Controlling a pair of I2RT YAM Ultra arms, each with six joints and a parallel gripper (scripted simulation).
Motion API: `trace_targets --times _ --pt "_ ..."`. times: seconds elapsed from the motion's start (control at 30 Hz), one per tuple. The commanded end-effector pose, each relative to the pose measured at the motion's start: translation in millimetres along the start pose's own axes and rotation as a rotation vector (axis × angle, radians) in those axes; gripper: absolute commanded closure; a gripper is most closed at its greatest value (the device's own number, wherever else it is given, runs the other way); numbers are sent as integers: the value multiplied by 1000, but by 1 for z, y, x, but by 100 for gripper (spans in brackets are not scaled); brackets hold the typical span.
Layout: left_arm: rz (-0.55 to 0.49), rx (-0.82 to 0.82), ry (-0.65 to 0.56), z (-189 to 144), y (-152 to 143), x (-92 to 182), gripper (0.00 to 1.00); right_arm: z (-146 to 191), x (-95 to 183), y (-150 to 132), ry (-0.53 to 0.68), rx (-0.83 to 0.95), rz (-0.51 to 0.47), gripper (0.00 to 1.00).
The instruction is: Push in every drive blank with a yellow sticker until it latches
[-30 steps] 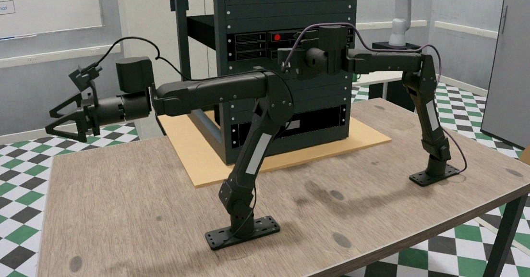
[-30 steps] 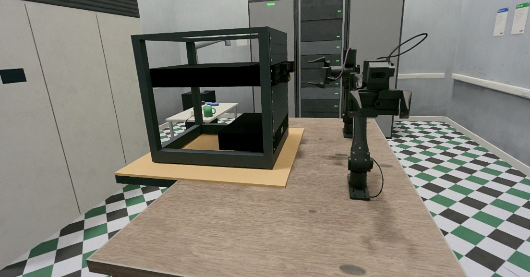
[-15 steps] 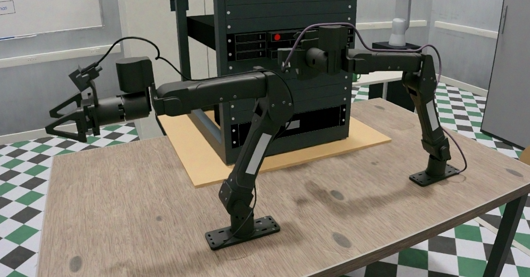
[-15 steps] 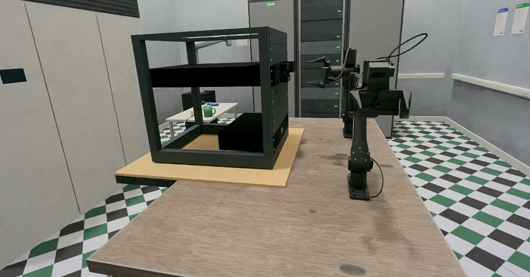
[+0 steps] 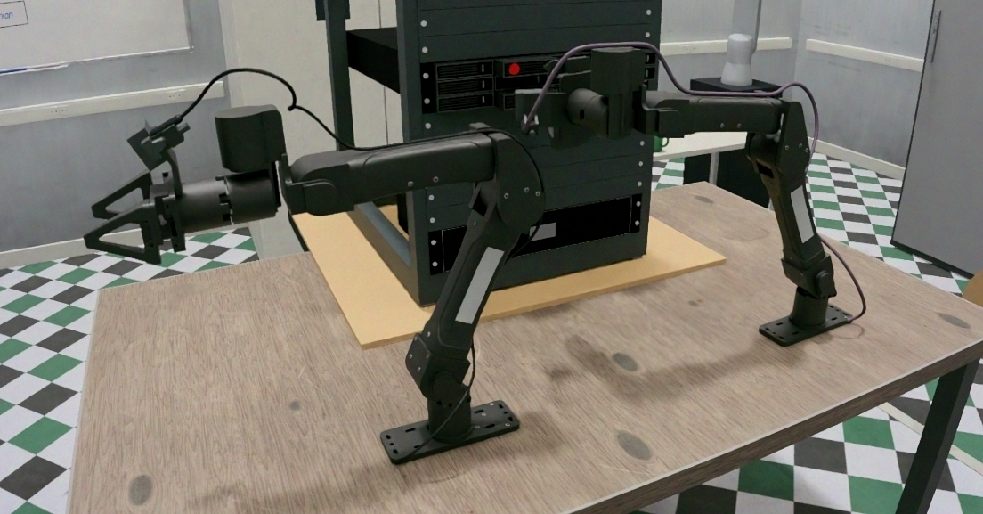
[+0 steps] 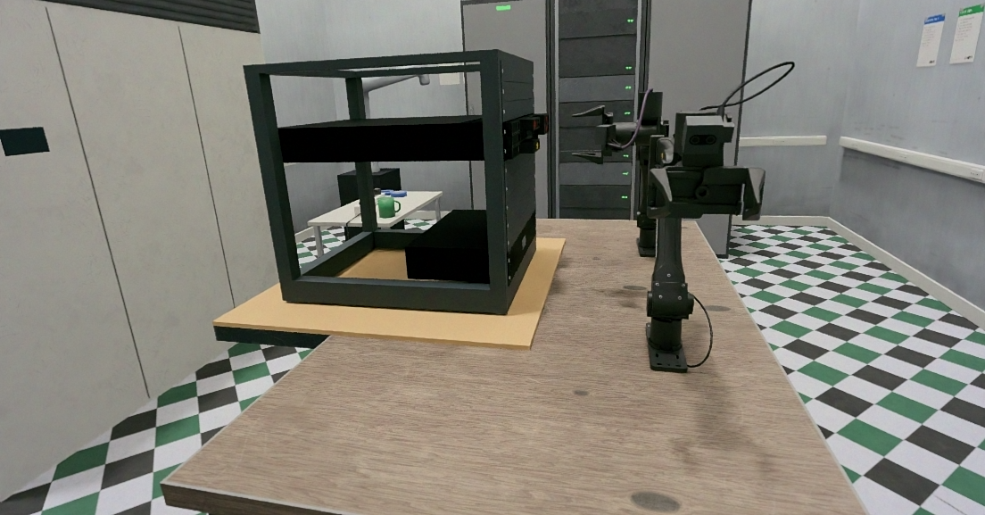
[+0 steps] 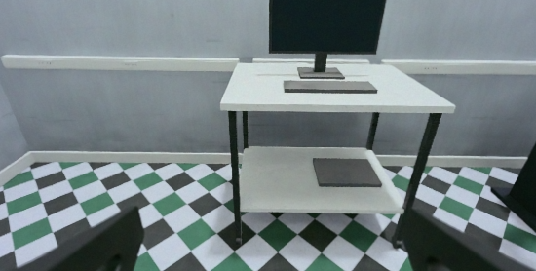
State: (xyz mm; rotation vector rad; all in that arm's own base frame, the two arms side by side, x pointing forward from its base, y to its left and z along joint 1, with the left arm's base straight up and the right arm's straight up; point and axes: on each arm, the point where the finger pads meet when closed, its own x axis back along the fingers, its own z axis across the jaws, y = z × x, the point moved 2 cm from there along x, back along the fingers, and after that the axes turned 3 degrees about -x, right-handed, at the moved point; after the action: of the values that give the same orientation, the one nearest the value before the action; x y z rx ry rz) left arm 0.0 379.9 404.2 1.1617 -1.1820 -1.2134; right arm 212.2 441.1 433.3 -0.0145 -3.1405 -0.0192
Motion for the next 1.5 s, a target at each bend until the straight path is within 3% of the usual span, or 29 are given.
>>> trace_targets --times 0.0,0.03,0.07,1.47 --pt "-20 -6 0 3 11 2 0 -20 3 -8 -3 -67 5 0" --pt "-20 -6 0 3 11 2 0 -20 3 -8 -3 -67 5 0" --pt "-20 -6 0 3 11 2 0 -20 3 -8 -3 -67 5 100" --pt "-20 -6 0 3 11 2 0 -20 3 -8 -3 -67 5 100"
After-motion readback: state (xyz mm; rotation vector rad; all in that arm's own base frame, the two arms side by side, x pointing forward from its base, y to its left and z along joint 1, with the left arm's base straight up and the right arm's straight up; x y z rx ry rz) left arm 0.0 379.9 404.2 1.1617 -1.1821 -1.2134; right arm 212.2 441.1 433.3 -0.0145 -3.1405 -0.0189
